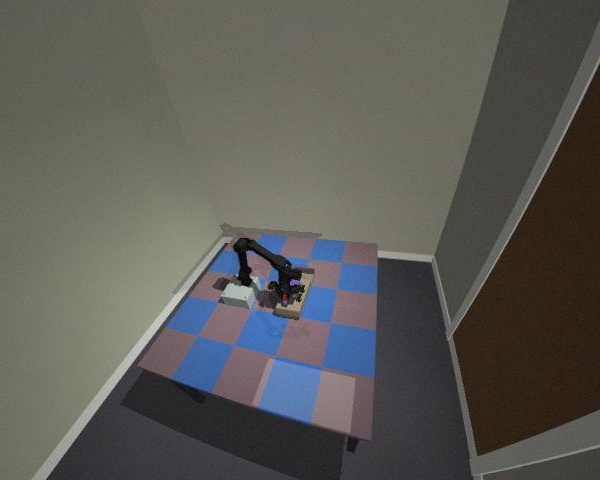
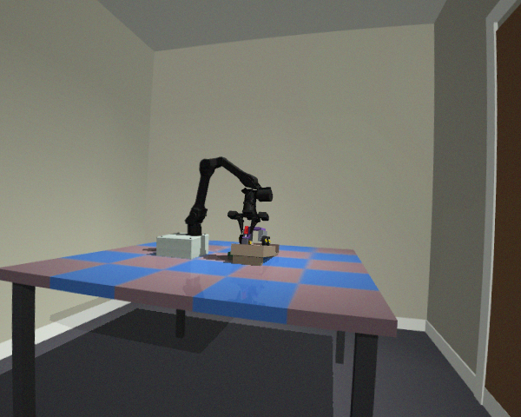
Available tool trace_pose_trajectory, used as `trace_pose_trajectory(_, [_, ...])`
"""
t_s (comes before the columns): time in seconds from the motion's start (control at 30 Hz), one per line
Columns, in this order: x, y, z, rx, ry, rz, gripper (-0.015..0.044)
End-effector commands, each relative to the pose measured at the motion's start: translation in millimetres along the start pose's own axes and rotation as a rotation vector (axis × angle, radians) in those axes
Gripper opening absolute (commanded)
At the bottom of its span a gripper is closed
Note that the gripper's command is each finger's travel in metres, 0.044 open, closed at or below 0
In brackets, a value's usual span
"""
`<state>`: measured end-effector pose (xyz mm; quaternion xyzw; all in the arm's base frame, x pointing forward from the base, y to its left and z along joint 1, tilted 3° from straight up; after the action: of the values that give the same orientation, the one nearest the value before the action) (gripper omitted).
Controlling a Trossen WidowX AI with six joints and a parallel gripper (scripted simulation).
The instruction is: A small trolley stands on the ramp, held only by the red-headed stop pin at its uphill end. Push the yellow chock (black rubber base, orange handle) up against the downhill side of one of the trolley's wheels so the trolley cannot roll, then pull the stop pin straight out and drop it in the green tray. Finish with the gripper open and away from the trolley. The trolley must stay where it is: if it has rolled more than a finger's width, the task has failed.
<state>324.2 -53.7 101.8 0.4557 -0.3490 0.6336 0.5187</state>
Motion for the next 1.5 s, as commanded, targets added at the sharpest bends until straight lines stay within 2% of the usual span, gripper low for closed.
trace_pose_trajectory(0.0, [-6.0,0.5,1.3,0.003,0.004,-0.003,0.0190])
trace_pose_trajectory(0.07, [-6.2,0.5,1.3,0.003,0.004,-0.003,0.0190])
trace_pose_trajectory(0.27, [-3.3,0.3,0.3,0.000,0.000,-0.002,0.0032])
trace_pose_trajectory(0.43, [-3.3,0.3,0.3,0.000,0.000,-0.002,0.0000])
trace_pose_trajectory(1.47, [14.9,1.9,1.4,0.003,0.004,-0.003,0.0000])
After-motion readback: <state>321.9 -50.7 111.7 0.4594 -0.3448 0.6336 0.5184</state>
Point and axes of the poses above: the point midway between the two fingers, 35 mm back from their tips, its own x axis back along the fingers, its own y axis across the jaws, z = x × y, the point moved 3 cm from there along x, back along the fingers, and after that the axes turned 8 degrees about x, right-handed, at the moved point
